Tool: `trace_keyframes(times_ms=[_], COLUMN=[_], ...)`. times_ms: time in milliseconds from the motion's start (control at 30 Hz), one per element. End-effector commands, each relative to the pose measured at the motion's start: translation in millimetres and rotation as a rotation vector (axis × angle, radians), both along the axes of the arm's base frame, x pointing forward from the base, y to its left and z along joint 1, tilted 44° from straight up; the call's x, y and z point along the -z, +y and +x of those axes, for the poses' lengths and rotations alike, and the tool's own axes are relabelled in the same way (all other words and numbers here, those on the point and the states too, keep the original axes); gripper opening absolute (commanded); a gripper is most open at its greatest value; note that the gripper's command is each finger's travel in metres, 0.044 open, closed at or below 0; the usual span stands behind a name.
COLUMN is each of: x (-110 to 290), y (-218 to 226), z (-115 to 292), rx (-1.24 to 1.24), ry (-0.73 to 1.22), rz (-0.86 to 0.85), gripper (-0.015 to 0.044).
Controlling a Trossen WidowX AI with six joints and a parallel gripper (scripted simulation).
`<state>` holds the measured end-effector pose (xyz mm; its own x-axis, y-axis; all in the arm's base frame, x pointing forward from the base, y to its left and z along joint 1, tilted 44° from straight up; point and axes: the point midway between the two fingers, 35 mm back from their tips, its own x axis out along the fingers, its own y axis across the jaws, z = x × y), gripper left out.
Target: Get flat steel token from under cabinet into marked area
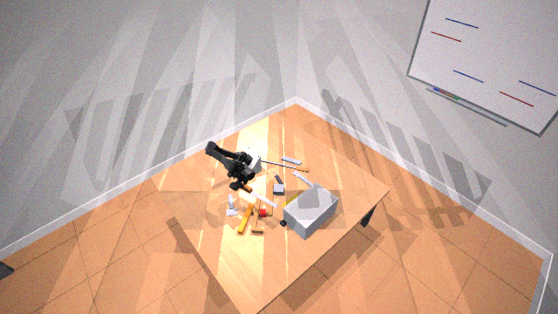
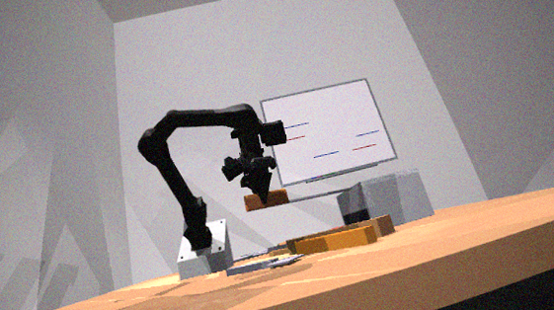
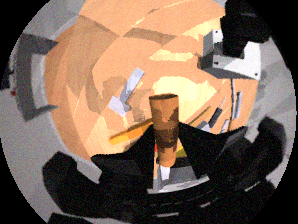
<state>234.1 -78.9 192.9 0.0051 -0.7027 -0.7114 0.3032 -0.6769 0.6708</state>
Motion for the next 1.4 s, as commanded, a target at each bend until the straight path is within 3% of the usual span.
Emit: trace_keyframes(times_ms=[0, 1367], x=[-1.5, -1.5], y=[1.4, 1.4], z=[0.2, 0.2], rx=[0.019, -0.206], ry=[-0.035, 0.186], rz=[0.008, 0.005], gripper=[0.0000, 0.0000])
